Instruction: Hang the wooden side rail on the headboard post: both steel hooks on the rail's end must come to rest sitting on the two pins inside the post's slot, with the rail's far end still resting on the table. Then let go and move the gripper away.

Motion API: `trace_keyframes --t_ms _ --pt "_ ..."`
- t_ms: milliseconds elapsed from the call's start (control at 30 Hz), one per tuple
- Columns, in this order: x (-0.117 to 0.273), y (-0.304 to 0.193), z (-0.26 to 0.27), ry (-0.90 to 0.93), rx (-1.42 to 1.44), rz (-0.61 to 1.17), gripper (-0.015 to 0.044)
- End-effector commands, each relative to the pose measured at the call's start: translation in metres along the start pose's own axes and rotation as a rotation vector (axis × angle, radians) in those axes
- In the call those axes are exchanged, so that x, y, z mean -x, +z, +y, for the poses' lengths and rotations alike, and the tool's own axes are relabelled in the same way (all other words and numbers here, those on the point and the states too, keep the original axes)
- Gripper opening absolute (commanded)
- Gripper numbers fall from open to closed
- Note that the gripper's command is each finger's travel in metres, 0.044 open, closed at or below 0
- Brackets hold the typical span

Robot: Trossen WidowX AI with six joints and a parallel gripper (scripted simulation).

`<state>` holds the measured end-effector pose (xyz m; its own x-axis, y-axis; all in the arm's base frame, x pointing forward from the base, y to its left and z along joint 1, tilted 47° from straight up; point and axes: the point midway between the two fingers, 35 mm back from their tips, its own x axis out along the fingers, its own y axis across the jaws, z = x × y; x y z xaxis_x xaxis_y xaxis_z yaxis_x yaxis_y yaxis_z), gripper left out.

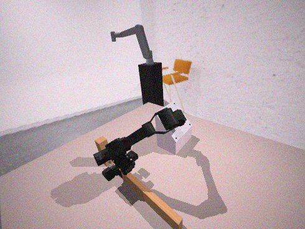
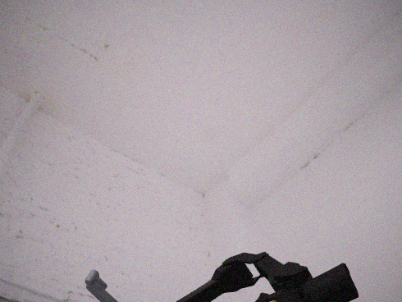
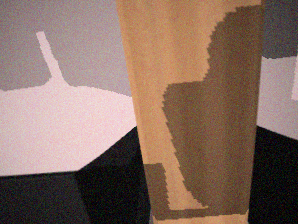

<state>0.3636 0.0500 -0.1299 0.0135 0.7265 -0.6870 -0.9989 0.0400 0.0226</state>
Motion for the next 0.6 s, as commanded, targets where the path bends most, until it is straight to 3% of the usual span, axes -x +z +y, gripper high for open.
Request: trace_keyframes --t_ms 0,567 --pt "0.0 0.0 0.0 0.0 0.0 0.0 0.0" --pt "0.0007 0.0 0.0 -0.001 0.082 -0.002 0.0"
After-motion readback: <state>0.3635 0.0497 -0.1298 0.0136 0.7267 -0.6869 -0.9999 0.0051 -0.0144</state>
